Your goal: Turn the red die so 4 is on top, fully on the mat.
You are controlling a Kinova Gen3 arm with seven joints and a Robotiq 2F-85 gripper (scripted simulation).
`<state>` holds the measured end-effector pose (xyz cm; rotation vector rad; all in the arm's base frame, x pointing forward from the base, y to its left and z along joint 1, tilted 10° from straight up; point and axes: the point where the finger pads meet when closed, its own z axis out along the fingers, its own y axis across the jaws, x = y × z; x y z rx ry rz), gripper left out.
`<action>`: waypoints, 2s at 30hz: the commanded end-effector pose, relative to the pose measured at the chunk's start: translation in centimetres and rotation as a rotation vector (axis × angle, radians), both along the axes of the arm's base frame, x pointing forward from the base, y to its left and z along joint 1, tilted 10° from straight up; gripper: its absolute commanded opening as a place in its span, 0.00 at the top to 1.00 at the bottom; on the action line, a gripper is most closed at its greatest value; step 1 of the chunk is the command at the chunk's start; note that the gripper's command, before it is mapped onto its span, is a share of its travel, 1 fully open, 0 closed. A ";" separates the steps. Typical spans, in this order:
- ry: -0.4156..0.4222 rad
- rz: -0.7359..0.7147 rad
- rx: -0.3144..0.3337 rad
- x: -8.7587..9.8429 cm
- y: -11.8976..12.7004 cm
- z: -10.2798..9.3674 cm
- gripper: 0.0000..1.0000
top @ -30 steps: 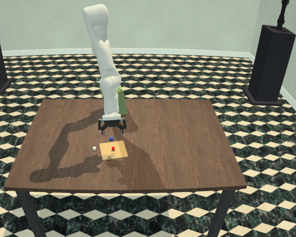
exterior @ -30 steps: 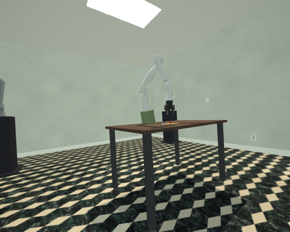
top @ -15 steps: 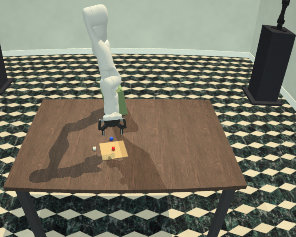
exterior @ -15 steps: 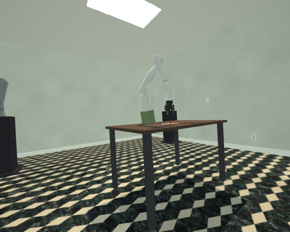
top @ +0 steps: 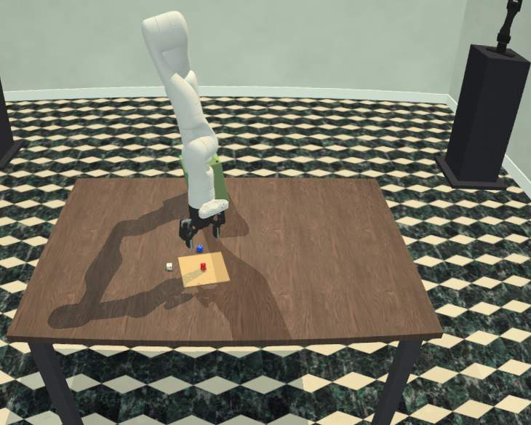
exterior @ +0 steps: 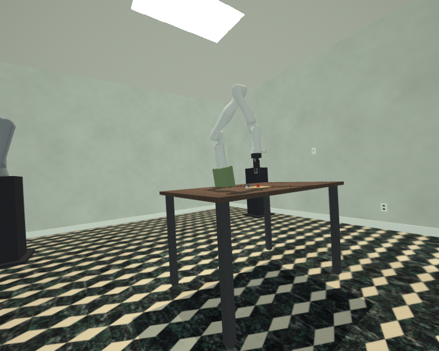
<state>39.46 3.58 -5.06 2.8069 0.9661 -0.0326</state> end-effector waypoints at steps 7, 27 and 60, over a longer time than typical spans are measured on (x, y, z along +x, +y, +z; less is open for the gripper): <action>0.065 0.308 -0.008 -0.2 -0.5 -0.5 0.00; 0.151 0.959 -0.034 0.5 -0.4 -1.0 0.00; 0.155 1.006 -0.037 0.6 -0.4 -1.0 0.69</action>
